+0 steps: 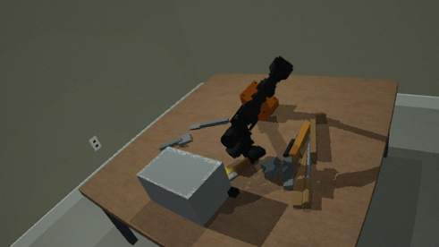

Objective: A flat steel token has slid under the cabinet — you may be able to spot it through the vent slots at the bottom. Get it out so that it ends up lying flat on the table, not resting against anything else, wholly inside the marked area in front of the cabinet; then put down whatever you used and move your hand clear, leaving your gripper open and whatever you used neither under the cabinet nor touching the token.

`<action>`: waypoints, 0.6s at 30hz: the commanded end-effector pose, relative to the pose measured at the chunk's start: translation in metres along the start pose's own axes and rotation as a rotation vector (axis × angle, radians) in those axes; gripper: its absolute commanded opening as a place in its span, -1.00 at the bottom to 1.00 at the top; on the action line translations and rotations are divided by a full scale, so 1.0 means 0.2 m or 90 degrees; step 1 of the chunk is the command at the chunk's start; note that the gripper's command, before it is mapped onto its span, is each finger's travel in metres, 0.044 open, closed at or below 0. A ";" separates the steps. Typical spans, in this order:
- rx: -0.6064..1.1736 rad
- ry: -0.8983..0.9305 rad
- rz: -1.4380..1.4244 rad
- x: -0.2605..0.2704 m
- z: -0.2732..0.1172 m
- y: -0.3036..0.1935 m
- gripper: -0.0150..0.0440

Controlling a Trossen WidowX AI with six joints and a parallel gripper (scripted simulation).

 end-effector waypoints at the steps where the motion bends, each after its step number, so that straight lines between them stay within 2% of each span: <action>1: -0.001 -0.007 0.004 -0.04 0.00 0.00 -0.49; 18: -0.001 -0.008 0.004 -0.13 0.00 0.00 -0.49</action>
Point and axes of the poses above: the point midway between the two fingers, 35 mm back from their tips, its own z axis out along the fingers, its own x axis across the jaws, y = z × x, the point moved 4 cm from there along -z, back along the fingers, and after that the axes turned 1 degree about z, right-handed, at the moved point
